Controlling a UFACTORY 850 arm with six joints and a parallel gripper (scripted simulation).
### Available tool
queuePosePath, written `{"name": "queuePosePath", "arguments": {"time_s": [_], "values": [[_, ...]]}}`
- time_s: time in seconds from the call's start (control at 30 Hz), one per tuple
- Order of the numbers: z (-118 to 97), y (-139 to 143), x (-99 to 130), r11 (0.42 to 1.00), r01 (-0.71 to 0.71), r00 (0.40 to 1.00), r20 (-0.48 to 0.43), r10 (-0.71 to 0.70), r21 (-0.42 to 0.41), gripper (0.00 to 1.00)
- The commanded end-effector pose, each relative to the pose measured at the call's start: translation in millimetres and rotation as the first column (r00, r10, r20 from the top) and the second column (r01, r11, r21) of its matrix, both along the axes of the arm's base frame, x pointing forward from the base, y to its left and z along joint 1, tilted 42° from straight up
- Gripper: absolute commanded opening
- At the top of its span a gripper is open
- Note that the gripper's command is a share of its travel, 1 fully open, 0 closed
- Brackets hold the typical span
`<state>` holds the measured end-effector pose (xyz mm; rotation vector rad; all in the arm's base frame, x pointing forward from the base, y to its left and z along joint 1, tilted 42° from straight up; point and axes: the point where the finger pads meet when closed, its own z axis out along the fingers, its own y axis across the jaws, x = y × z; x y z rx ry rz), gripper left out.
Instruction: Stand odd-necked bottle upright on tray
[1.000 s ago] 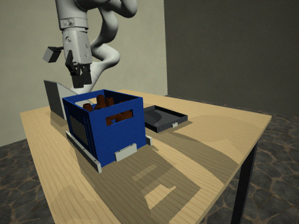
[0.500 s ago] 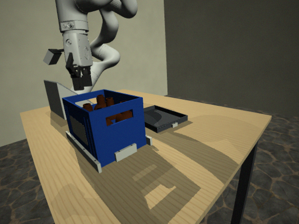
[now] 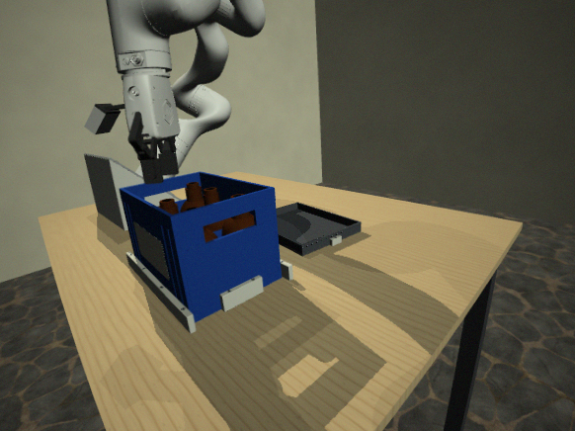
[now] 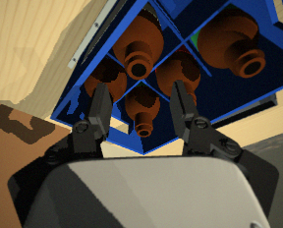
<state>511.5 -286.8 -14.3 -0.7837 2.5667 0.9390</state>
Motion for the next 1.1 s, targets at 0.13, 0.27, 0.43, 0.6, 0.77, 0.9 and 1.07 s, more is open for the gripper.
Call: {"name": "queuePosePath", "arguments": {"time_s": [0.13,0.27,0.43,0.6,0.77,0.9,1.07], "values": [[-5.0,4.0,1.3,1.000,0.001,1.000,0.002,-0.001,-0.001,0.65],[-8.4,7.1,1.7,1.000,0.001,1.000,0.002,-0.001,-0.001,0.65],[-11.8,10.0,2.2,1.000,0.001,1.000,0.002,-0.001,-0.001,0.65],[-13.8,11.8,2.4,1.000,0.001,1.000,0.002,-0.001,-0.001,0.65],[-14.4,12.4,2.5,1.000,0.001,1.000,0.002,-0.001,-0.001,0.65],[-14.7,12.6,2.5,1.000,0.001,1.000,0.002,-0.001,-0.001,0.65],[-14.7,12.6,2.5,1.000,0.001,1.000,0.002,-0.001,-0.001,0.65]]}}
